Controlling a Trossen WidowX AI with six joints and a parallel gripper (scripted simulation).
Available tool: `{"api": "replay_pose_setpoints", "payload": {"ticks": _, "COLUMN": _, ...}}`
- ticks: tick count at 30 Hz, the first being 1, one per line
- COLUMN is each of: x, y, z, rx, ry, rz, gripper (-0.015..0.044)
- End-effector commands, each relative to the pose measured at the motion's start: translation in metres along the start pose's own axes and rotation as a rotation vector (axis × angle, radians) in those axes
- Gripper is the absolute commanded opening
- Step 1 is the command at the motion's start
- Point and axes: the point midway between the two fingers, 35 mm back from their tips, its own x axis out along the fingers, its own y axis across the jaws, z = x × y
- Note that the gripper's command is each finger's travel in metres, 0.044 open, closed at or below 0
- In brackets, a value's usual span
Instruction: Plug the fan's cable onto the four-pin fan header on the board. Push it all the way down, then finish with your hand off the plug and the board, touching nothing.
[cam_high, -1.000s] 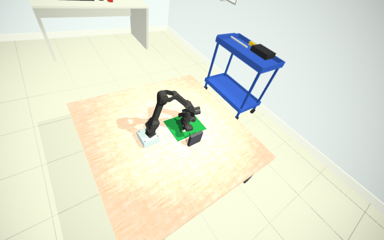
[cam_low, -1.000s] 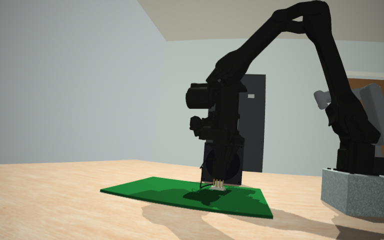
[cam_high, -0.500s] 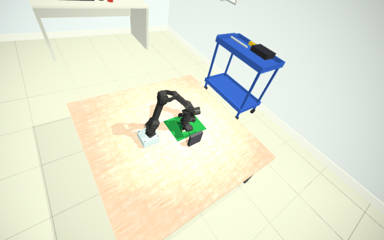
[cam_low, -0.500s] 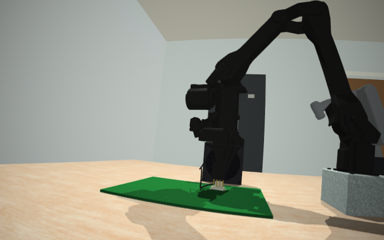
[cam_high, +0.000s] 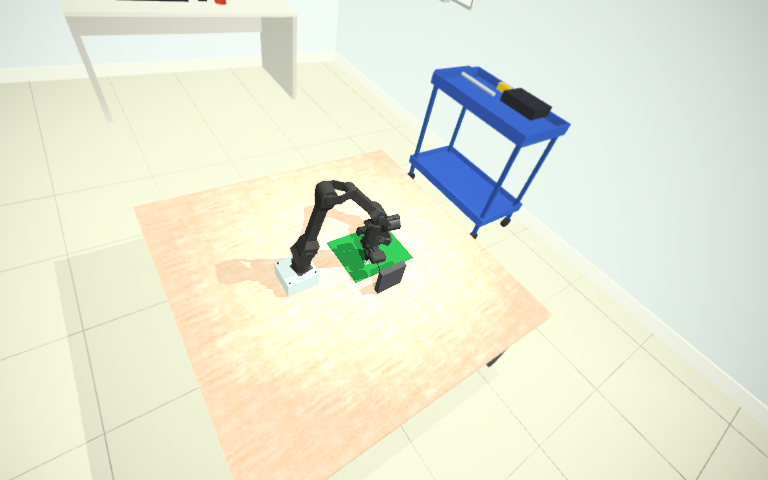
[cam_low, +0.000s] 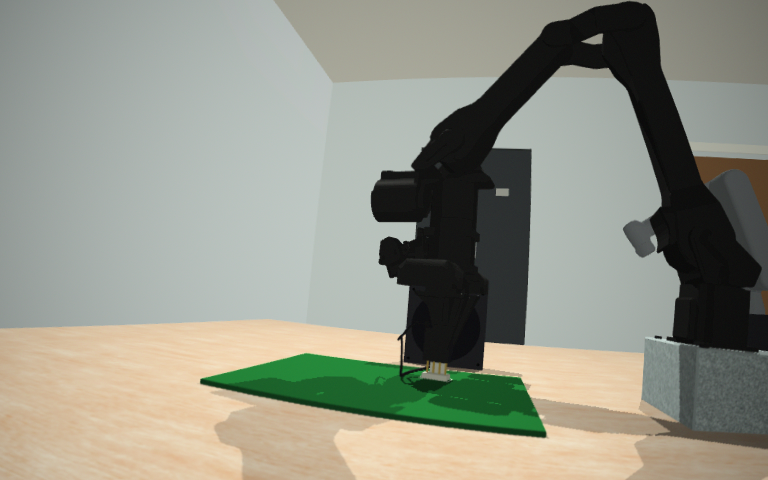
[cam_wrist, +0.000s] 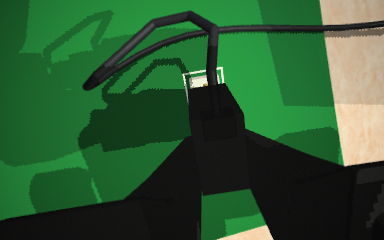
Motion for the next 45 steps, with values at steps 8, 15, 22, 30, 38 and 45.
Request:
{"api": "replay_pose_setpoints", "payload": {"ticks": 8, "x": 0.002, "y": 0.0, "z": 0.0, "rx": -0.007, "ry": 0.0, "rz": -0.003, "gripper": 0.0}}
{"api": "replay_pose_setpoints", "payload": {"ticks": 15, "x": 0.007, "y": 0.0, "z": 0.0, "rx": -0.009, "ry": 0.0, "rz": -0.003, "gripper": 0.0}}
{"api": "replay_pose_setpoints", "payload": {"ticks": 22, "x": 0.012, "y": -0.001, "z": 0.0, "rx": -0.009, "ry": 0.0, "rz": -0.003, "gripper": 0.0}}
{"api": "replay_pose_setpoints", "payload": {"ticks": 30, "x": 0.016, "y": -0.001, "z": 0.0, "rx": -0.009, "ry": 0.0, "rz": -0.003, "gripper": 0.0}}
{"api": "replay_pose_setpoints", "payload": {"ticks": 38, "x": 0.015, "y": 0.0, "z": 0.0, "rx": -0.004, "ry": -0.003, "rz": 0.002, "gripper": 0.0026}}
{"api": "replay_pose_setpoints", "payload": {"ticks": 45, "x": 0.015, "y": 0.0, "z": 0.0, "rx": -0.004, "ry": -0.003, "rz": 0.002, "gripper": 0.021}}
